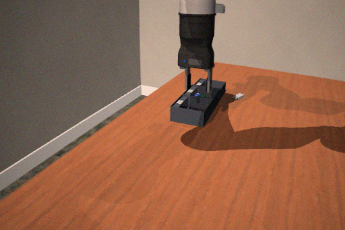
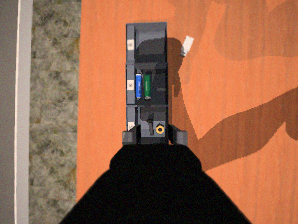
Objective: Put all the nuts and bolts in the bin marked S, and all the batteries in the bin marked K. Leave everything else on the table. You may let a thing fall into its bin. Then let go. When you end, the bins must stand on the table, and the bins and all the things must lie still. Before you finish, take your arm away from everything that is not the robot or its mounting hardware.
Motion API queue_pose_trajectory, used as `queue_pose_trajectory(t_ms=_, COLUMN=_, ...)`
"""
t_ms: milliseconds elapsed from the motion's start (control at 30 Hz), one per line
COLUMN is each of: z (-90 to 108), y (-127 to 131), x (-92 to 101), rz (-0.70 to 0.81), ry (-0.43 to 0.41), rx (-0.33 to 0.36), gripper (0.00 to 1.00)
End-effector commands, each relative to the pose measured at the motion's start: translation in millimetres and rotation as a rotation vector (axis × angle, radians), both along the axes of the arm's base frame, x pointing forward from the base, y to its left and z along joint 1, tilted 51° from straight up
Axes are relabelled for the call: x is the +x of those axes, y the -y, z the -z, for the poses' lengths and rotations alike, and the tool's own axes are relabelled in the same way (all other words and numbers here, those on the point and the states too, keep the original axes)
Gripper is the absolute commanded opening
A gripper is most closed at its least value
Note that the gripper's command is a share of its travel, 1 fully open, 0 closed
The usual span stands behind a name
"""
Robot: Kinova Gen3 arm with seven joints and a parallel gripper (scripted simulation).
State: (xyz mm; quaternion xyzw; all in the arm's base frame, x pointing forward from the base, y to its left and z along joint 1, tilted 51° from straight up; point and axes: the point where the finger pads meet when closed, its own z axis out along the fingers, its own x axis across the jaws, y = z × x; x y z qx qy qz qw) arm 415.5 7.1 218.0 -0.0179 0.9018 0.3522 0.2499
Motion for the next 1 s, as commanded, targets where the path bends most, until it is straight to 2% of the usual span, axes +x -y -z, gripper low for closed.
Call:
queue_pose_trajectory(t_ms=0, z=-10.7, y=11, x=-1.5, rz=0.011, ry=0.014, rx=-0.004, gripper=1.00)
queue_pose_trajectory(t_ms=967, z=-73.1, y=75, x=-46.9, rz=0.011, ry=0.014, rx=-0.004, gripper=1.00)
